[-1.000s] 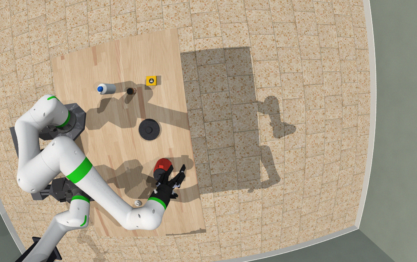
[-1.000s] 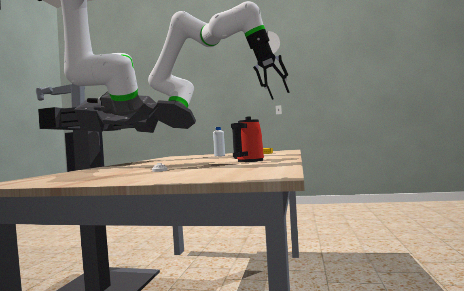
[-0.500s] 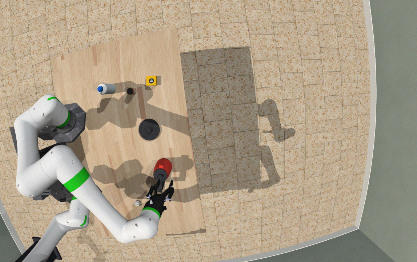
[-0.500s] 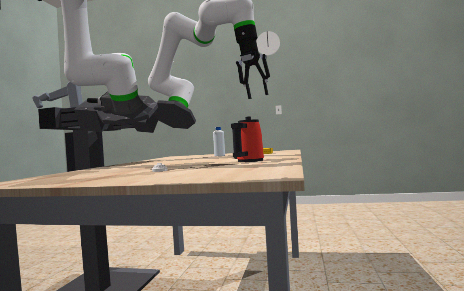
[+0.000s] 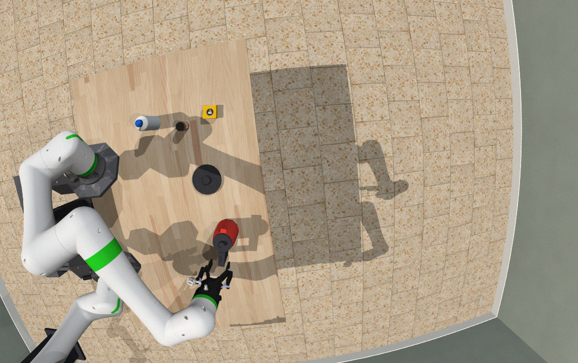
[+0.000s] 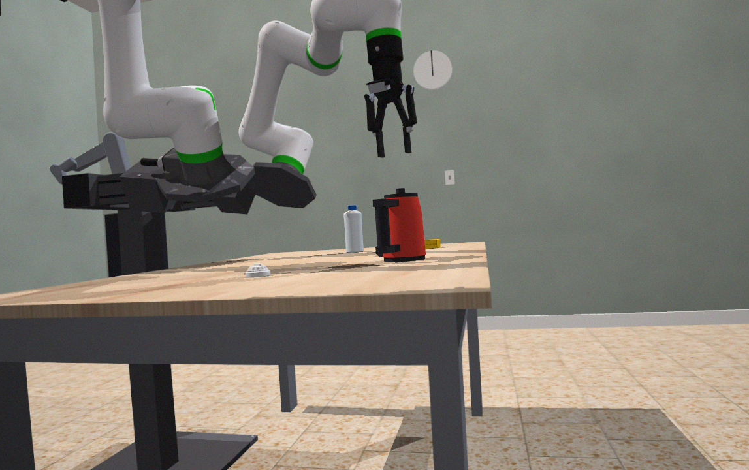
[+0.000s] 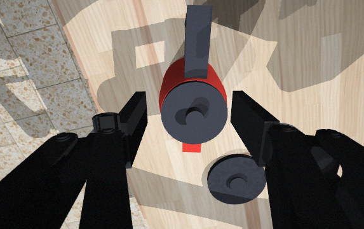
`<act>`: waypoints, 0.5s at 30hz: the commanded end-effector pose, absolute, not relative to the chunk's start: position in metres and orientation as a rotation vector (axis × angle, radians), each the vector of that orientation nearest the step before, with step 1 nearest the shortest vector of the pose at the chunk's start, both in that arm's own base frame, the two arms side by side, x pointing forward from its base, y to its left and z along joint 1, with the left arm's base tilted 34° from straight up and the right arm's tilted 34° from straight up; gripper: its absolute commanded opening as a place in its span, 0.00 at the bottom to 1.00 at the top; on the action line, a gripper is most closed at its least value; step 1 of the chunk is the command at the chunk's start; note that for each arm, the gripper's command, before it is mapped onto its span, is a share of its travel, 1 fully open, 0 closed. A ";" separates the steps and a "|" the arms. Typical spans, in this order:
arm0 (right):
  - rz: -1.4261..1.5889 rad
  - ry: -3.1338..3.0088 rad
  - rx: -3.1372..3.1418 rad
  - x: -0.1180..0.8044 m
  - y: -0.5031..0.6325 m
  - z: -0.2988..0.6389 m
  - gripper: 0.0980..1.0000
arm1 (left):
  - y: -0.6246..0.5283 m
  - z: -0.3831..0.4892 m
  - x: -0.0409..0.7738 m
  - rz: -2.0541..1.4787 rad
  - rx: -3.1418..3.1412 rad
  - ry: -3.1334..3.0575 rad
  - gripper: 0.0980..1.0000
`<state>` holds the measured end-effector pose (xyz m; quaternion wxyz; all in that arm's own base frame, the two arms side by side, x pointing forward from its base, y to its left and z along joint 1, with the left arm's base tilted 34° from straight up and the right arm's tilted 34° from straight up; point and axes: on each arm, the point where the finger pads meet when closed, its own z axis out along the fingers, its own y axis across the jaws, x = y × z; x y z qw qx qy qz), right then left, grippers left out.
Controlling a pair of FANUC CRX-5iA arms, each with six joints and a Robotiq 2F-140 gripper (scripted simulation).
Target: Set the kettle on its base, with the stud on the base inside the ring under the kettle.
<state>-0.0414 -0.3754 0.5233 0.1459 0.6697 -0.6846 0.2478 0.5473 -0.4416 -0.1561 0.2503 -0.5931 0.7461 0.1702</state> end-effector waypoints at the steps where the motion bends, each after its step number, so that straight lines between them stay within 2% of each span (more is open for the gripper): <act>1: 0.715 -1.970 1.927 -0.042 -0.375 0.524 1.00 | -0.448 -0.158 0.542 0.468 -1.611 2.054 0.47; 15: 0.715 -1.970 1.927 -0.042 -0.375 0.524 1.00 | -0.455 -0.163 0.533 0.477 -1.606 2.088 0.47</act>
